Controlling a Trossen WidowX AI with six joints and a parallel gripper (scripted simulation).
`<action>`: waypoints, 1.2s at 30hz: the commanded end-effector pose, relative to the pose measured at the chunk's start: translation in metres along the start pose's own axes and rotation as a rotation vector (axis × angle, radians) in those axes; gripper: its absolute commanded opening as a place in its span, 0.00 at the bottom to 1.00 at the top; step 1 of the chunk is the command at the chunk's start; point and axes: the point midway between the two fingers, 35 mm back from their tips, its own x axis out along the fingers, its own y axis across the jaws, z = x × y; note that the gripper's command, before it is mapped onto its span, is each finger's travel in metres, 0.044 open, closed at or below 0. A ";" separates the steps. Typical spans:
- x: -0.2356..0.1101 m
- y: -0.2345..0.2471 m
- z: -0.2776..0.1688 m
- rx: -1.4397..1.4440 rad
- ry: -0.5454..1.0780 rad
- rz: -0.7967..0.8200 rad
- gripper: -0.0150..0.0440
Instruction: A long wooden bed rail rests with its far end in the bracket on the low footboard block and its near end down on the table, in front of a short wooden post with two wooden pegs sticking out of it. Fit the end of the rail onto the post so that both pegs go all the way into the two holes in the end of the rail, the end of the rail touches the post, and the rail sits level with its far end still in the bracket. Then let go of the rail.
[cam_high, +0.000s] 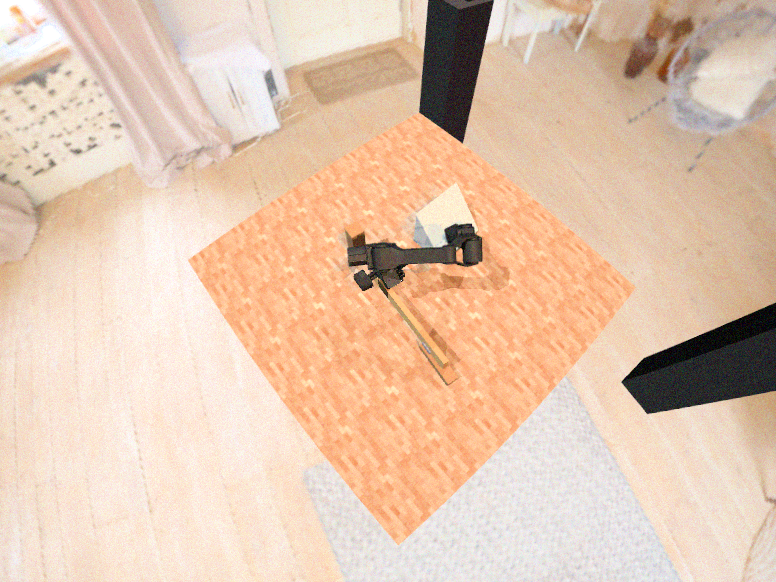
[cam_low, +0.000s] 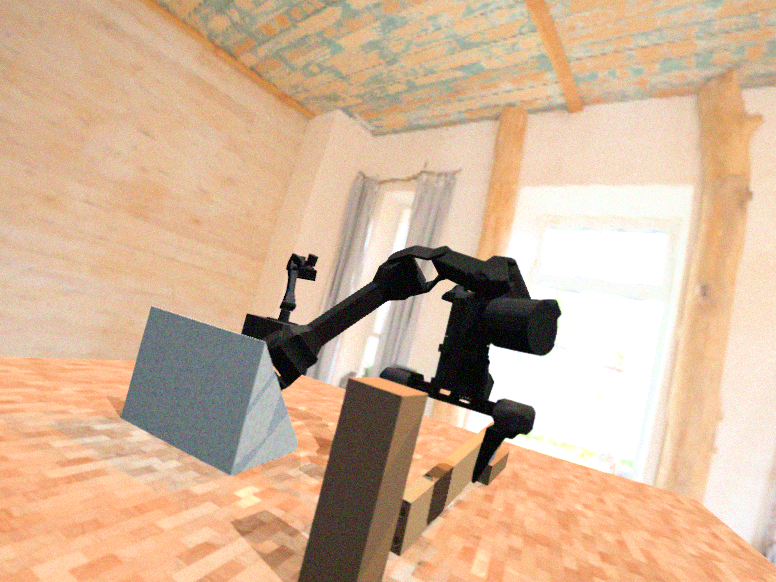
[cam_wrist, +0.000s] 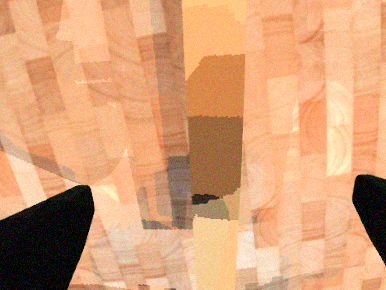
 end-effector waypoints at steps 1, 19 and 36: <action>0.008 0.001 -0.001 0.011 -0.006 0.003 1.00; 0.037 0.000 0.000 0.011 -0.007 0.003 1.00; 0.059 0.002 0.001 0.010 -0.009 0.003 0.91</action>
